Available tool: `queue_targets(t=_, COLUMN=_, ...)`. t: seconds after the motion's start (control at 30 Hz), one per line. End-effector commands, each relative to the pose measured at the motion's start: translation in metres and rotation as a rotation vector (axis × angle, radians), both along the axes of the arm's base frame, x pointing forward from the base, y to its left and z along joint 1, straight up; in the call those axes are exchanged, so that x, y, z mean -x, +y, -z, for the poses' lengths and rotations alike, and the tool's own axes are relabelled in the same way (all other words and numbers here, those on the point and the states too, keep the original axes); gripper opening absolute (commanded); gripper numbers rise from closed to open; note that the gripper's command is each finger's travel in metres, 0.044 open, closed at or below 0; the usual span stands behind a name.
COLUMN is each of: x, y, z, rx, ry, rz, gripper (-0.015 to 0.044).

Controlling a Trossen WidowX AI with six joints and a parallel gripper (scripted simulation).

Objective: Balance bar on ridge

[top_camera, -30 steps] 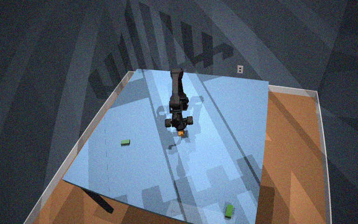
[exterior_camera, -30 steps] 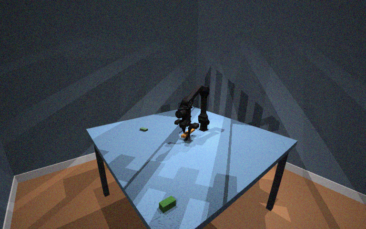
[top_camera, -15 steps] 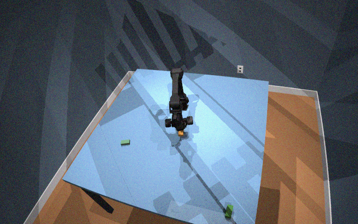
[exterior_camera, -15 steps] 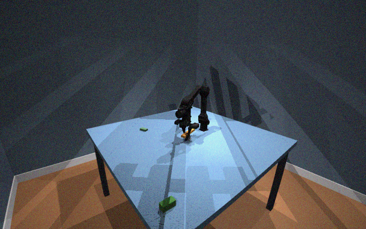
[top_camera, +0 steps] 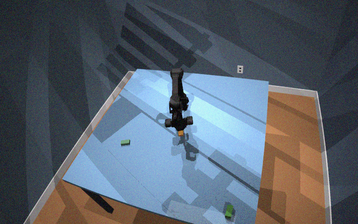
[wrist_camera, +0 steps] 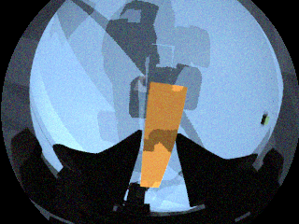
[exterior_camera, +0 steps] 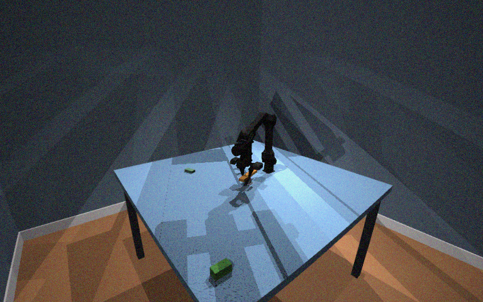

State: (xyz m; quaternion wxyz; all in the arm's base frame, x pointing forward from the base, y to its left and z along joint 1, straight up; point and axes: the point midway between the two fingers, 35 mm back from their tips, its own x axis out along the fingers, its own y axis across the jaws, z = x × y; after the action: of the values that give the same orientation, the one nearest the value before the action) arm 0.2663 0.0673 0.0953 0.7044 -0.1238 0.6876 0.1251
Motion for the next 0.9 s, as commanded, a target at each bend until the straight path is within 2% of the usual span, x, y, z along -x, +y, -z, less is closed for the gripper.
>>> queue_targets(t=0.0, x=0.0, y=0.0, z=0.0, rx=0.0, ry=0.0, rz=0.0, gripper=0.0264)
queue_targets(t=0.23, x=0.0, y=0.0, z=0.0, rx=0.0, ry=0.0, rz=0.0, gripper=0.044)
queue_targets(t=0.37, x=-0.001, y=0.0, z=-0.008, rx=0.0, ry=0.0, rz=0.0, gripper=0.044)
queue_targets(t=0.63, x=0.002, y=0.0, z=-0.098, rx=0.0, ry=0.0, rz=0.0, gripper=0.044)
queue_targets(t=0.87, x=0.003, y=-0.001, z=-0.1, rx=0.0, ry=0.0, rz=0.0, gripper=0.044)
